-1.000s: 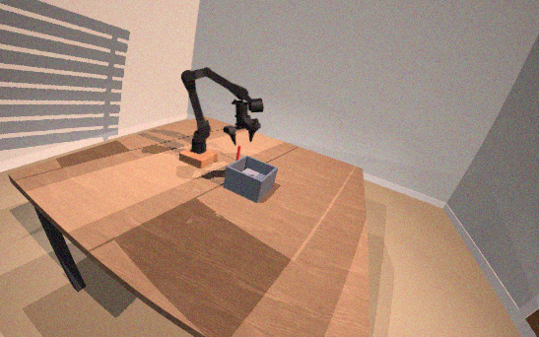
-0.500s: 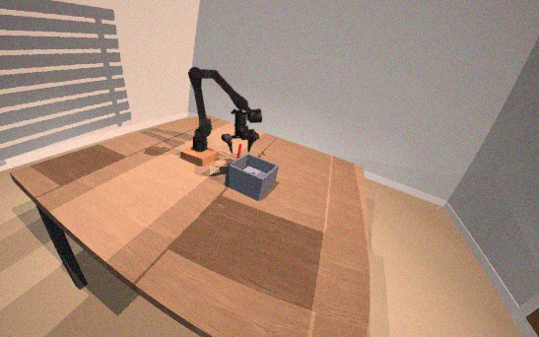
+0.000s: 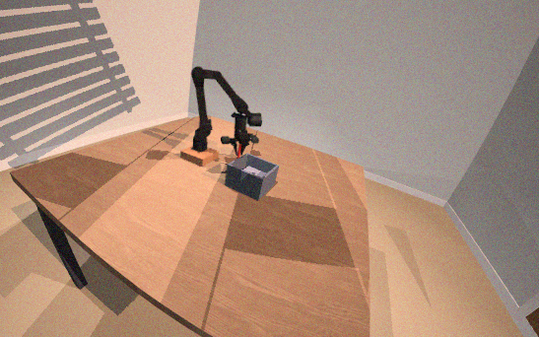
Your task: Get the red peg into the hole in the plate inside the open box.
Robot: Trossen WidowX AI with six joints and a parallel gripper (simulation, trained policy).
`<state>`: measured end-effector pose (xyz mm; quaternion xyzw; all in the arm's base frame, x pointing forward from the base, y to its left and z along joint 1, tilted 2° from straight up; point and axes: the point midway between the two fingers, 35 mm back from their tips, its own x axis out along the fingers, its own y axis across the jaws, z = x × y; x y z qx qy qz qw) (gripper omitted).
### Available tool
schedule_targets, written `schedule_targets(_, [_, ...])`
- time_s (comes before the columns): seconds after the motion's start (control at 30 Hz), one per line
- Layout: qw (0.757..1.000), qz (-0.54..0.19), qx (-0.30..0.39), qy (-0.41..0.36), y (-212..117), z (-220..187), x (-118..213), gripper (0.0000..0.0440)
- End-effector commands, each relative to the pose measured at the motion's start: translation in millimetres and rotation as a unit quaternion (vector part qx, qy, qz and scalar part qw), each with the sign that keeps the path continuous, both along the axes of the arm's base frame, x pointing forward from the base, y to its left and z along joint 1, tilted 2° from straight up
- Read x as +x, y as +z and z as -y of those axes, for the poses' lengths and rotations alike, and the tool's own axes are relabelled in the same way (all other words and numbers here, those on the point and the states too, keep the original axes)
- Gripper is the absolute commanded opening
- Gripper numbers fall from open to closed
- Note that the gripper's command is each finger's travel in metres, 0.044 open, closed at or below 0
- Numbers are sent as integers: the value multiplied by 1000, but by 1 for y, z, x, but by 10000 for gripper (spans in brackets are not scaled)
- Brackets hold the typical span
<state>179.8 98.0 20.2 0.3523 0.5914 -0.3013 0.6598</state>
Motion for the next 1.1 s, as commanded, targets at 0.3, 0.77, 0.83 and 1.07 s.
schedule_targets(0.3, [999,27,-23,22,24,13,17,0])
schedule_targets(0.77, [993,78,-76,48,79,41,48,0])
schedule_targets(0.83, [992,83,-82,47,87,46,53,0])
schedule_targets(1.07, [990,92,-102,36,103,70,69,0])
